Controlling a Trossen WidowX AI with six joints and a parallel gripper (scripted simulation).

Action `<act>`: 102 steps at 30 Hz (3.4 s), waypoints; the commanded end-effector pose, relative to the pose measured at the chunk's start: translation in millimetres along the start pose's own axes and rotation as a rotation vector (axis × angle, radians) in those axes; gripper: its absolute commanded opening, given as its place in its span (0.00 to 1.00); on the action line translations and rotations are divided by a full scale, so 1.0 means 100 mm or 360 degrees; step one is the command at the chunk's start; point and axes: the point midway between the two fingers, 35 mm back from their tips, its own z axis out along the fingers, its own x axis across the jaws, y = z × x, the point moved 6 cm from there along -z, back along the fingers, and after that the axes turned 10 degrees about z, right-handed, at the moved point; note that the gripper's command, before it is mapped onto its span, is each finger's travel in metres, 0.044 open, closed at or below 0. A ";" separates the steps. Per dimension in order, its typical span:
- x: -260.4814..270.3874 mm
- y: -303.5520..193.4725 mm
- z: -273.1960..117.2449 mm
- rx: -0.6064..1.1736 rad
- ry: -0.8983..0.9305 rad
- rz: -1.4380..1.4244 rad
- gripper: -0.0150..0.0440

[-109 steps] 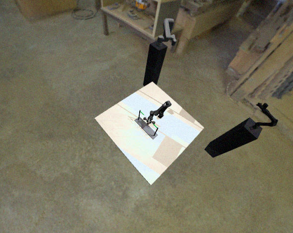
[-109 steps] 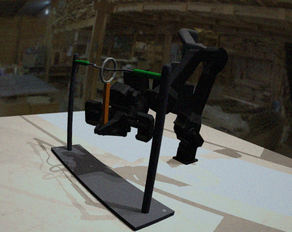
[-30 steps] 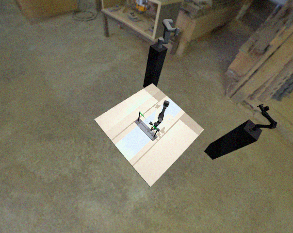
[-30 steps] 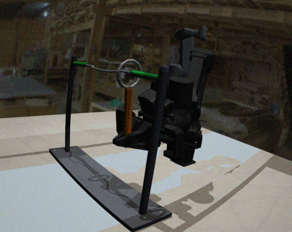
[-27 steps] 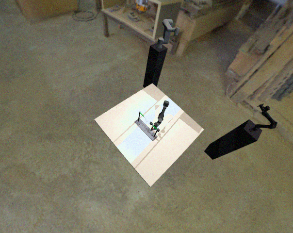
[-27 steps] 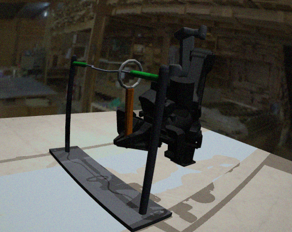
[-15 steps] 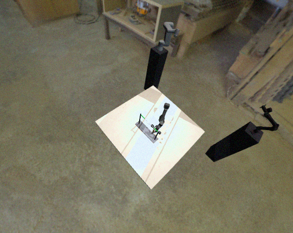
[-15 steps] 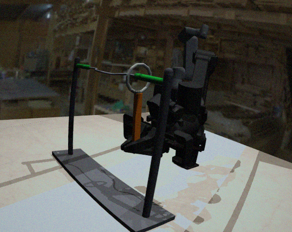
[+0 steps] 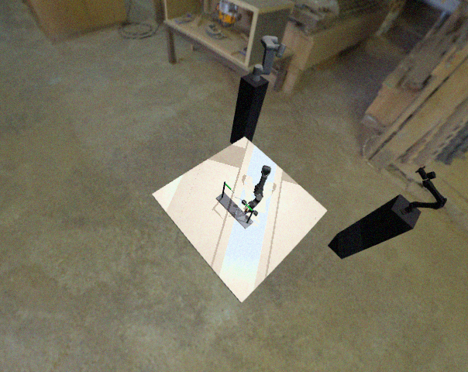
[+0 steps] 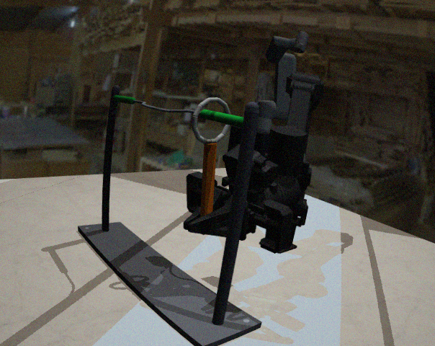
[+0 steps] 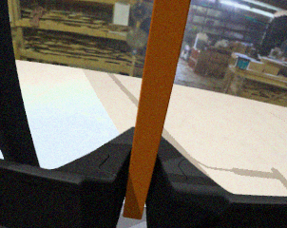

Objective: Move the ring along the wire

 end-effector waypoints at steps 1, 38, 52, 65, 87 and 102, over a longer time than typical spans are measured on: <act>-0.01 -0.05 0.00 -0.0002 -0.0007 0.0009 0.00; -0.01 -0.11 -0.12 0.0004 -0.0002 0.0002 0.53; -0.01 -0.11 -0.44 0.0005 -0.0007 0.0009 0.53; -0.02 -0.12 -0.49 0.0004 -0.0008 0.0010 0.53; -0.04 -0.12 -0.98 0.0005 0.0000 0.0000 1.00; -0.04 -0.12 -0.98 0.0005 0.0000 0.0000 1.00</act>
